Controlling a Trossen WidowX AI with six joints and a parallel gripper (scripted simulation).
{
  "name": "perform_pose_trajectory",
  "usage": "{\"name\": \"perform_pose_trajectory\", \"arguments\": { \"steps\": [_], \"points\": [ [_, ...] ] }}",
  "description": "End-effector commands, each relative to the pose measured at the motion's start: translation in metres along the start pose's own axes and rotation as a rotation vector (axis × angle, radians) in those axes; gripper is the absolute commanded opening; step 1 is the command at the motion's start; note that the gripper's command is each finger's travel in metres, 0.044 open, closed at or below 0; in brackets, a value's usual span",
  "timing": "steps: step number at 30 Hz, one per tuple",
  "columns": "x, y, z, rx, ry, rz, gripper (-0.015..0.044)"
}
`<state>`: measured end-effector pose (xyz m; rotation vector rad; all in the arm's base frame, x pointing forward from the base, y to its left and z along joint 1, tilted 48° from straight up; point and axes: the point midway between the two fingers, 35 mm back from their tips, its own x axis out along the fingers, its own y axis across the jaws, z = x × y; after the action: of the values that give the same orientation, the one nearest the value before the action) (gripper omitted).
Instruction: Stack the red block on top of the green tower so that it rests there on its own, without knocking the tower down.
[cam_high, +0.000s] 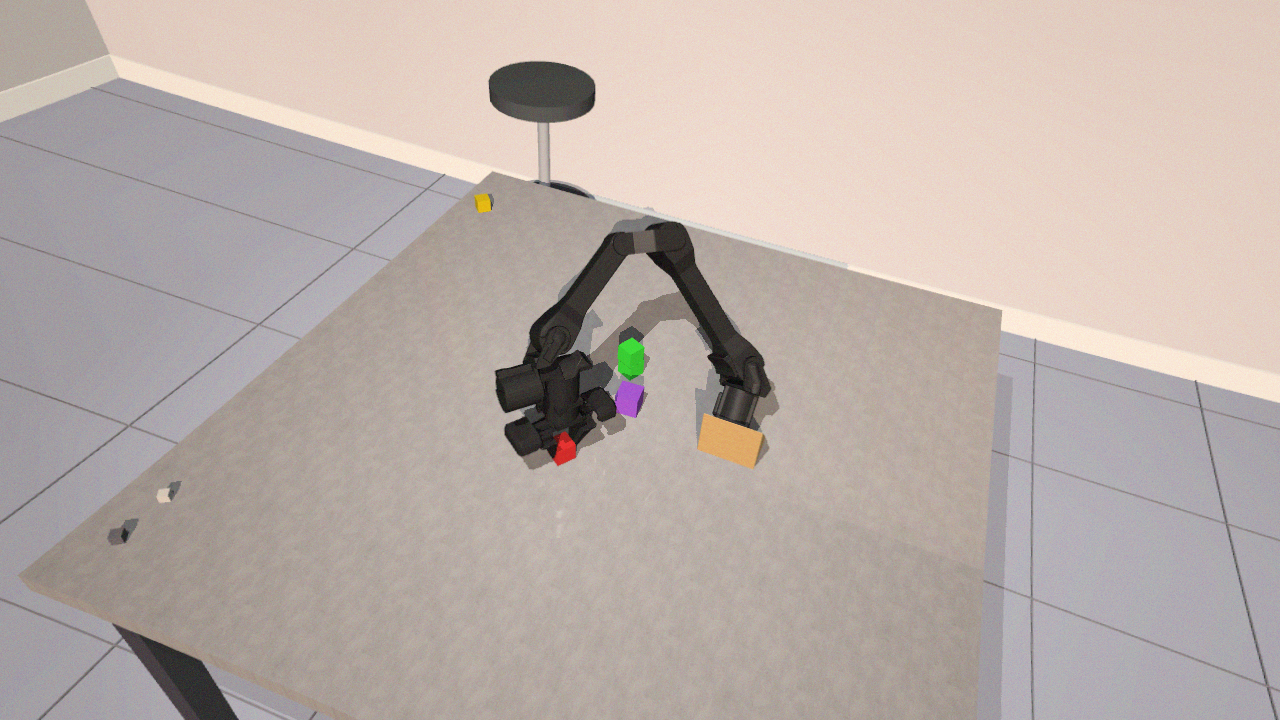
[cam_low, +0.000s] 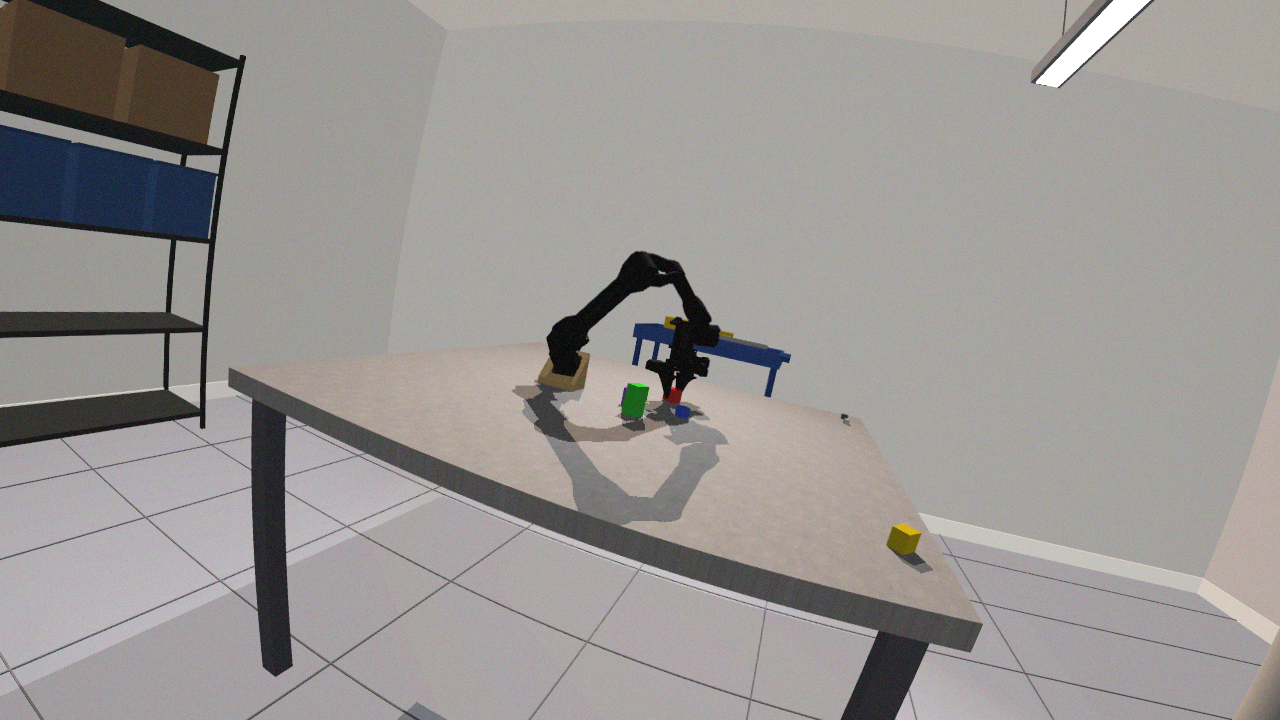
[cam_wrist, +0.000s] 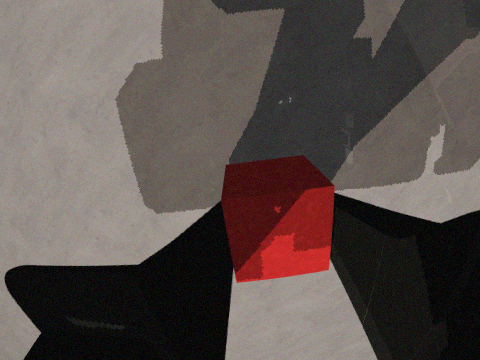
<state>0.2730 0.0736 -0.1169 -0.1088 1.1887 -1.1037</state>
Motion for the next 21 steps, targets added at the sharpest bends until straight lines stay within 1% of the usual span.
{"name": "perform_pose_trajectory", "arguments": {
  "steps": [1, 11, 21],
  "points": [
    [-0.009, 0.001, 0.000, 0.002, 0.002, 0.001, 0.0006],
    [-0.066, 0.001, 0.000, -0.001, 0.002, 0.002, 0.0000],
    [-0.113, 0.001, -0.001, -0.002, 0.004, 0.003, 0.0000]
  ]
}}
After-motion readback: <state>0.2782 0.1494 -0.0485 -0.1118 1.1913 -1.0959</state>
